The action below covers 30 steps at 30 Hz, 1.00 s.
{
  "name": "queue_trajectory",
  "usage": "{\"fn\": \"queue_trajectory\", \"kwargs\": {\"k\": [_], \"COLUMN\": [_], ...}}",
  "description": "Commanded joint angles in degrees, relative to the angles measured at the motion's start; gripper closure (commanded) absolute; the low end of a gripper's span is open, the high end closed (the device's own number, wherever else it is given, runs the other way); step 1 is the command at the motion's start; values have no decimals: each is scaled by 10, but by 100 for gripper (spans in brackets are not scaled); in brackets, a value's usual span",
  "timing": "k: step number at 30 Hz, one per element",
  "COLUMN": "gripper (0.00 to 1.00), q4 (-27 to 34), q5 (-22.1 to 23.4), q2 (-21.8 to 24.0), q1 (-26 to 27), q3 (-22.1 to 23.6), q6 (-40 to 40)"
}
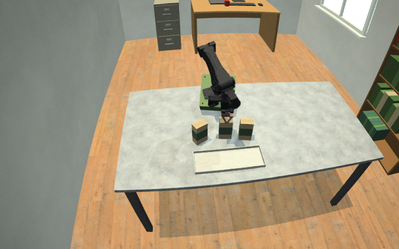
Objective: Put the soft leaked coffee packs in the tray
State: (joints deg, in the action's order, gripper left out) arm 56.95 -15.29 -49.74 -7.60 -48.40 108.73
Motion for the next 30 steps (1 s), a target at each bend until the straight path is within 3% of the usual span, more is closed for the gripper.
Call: {"fn": "queue_trajectory", "kwargs": {"k": [1, 19, 30], "gripper": [23, 23, 23], "q4": [-17, -111, -122], "q5": [5, 22, 21], "q2": [-13, -46, -38], "q1": [9, 43, 44], "q3": [18, 72, 76], "q6": [-8, -37, -39]}}
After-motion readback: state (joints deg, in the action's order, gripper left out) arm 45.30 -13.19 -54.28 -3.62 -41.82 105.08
